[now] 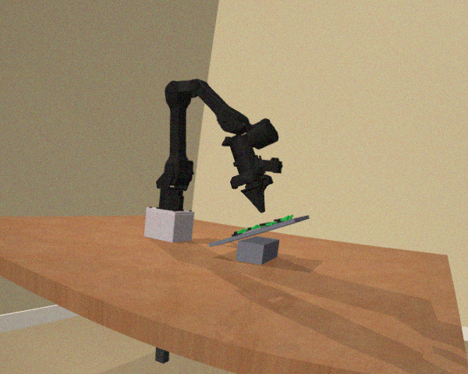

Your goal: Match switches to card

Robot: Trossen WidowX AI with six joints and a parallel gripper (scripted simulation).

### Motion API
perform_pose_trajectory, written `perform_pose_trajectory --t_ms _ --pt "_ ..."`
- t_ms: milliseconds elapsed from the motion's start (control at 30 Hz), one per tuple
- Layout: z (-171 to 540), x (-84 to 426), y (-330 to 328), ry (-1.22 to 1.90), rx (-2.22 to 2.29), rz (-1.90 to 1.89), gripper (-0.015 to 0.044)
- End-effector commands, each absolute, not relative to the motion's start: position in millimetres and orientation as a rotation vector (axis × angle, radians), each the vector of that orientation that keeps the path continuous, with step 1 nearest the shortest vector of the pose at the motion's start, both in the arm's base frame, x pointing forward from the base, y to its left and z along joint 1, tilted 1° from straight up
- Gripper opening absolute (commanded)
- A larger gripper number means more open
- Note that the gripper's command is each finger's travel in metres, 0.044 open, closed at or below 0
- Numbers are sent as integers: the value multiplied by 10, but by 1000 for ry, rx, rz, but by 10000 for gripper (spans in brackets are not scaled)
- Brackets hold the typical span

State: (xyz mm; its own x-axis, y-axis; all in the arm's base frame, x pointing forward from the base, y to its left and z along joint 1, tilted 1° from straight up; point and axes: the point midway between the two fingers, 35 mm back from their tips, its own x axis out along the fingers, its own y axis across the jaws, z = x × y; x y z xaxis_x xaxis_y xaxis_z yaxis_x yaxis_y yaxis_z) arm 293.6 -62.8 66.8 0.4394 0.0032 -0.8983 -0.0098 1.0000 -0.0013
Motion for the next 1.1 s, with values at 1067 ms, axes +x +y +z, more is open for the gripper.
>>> perform_pose_trajectory --t_ms 1067 --pt "420 3023 -625 1125 -1 6 0"
